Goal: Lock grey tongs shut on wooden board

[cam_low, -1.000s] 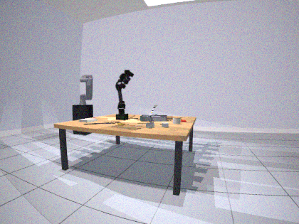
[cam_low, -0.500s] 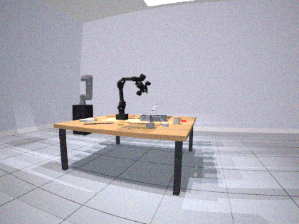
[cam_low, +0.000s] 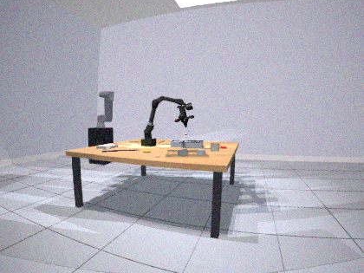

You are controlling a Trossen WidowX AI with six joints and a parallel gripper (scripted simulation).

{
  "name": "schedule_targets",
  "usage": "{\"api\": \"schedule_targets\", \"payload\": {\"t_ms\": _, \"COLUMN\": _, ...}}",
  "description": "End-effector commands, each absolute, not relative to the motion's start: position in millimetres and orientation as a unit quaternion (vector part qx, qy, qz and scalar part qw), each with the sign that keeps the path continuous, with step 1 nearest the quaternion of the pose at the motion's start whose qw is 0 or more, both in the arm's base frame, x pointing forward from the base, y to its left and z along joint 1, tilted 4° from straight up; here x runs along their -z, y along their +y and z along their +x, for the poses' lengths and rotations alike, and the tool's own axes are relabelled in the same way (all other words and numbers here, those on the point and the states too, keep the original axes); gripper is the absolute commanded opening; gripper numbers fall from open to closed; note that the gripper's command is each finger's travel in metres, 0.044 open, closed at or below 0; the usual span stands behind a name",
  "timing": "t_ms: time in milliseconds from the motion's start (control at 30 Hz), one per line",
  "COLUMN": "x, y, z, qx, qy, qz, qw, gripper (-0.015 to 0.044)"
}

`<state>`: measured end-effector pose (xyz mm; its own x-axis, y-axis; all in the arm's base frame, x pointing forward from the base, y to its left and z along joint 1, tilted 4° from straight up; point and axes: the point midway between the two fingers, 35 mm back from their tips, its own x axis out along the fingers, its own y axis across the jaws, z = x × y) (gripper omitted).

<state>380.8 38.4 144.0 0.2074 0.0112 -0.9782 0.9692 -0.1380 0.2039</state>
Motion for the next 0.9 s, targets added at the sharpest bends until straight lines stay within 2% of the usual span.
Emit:
{"api": "schedule_targets", "payload": {"t_ms": 0, "x": -122, "y": 100, "z": 356, "qx": 0.517, "qy": 0.475, "qz": 0.545, "qw": 0.458, "gripper": -0.0150}}
{"api": "schedule_targets", "payload": {"t_ms": 867, "x": -100, "y": 110, "z": 352, "qx": 0.526, "qy": 0.482, "qz": 0.537, "qw": 0.450, "gripper": -0.0150}}
